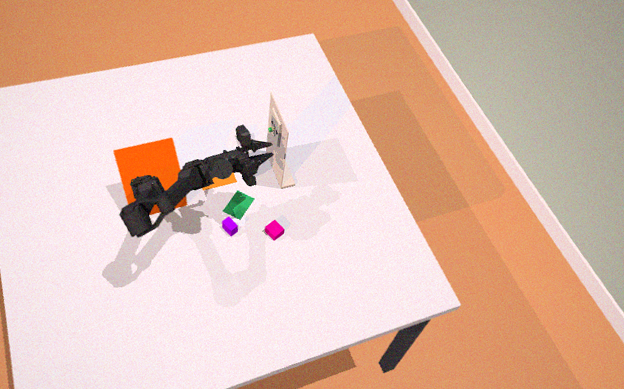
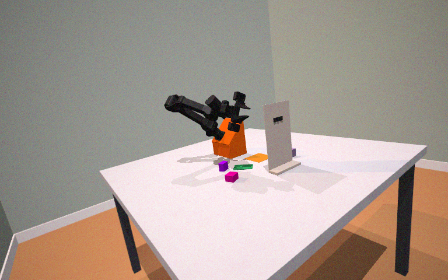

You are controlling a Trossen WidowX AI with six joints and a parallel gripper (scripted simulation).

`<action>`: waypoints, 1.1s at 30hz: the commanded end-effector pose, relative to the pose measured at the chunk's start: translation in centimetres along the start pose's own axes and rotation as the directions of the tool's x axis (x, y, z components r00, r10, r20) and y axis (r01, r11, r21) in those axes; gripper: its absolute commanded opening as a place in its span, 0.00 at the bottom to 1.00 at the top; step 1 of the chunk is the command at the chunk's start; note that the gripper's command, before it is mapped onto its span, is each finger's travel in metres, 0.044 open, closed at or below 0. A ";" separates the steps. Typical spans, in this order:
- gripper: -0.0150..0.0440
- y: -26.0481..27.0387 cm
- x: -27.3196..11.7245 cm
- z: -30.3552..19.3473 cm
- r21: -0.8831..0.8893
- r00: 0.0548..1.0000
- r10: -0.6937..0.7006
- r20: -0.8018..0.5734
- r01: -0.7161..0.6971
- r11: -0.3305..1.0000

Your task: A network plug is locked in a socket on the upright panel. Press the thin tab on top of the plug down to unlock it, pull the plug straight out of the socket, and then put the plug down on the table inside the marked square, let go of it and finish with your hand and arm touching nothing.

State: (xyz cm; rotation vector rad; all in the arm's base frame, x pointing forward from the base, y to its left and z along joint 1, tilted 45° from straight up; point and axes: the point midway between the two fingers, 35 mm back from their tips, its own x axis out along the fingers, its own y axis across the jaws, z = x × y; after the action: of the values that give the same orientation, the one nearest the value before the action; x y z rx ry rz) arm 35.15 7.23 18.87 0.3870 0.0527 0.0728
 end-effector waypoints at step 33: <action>0.52 -0.6 -6.1 -12.9 0.324 0.986 0.032 -0.164 0.024 0.946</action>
State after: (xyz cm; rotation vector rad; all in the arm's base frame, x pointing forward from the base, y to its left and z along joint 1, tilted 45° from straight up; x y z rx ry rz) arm 28.09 11.09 7.21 0.7040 0.2242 0.1014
